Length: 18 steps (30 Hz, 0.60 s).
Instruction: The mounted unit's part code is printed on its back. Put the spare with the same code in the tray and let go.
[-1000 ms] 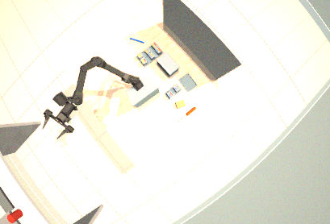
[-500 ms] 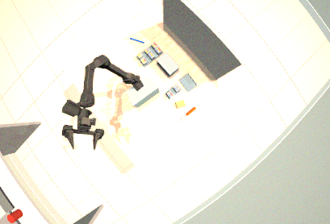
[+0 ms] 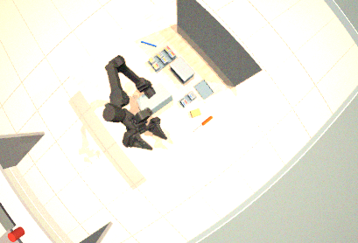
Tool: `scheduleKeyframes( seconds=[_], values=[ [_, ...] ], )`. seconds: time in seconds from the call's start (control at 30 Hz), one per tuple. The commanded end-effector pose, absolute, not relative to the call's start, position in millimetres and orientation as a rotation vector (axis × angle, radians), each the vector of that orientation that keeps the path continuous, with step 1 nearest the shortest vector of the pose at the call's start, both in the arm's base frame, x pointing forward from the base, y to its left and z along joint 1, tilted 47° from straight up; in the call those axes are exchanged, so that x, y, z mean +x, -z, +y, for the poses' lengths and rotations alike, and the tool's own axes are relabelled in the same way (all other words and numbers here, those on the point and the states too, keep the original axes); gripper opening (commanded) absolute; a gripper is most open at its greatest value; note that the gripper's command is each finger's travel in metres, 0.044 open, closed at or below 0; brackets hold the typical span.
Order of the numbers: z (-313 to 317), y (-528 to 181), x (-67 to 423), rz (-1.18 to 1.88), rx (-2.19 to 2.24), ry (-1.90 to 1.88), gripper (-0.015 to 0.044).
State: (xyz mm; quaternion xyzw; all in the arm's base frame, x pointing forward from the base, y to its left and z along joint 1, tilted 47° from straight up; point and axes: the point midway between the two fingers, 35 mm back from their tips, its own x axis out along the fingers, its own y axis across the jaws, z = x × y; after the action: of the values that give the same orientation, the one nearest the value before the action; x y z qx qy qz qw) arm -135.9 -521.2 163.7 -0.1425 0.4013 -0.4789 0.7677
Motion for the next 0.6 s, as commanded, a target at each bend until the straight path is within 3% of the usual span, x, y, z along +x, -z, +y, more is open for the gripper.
scheduleKeyframes(
  seconds=[0.0, 0.3, 0.57],
  values=[
    [-524, -149, -80, 0.832, -0.261, 0.909, 0.044],
    [-501, -118, 68, 0.784, -0.052, 0.576, 0.044],
    [-435, -98, 195, 0.806, 0.128, 0.25, 0.044]
  ],
)
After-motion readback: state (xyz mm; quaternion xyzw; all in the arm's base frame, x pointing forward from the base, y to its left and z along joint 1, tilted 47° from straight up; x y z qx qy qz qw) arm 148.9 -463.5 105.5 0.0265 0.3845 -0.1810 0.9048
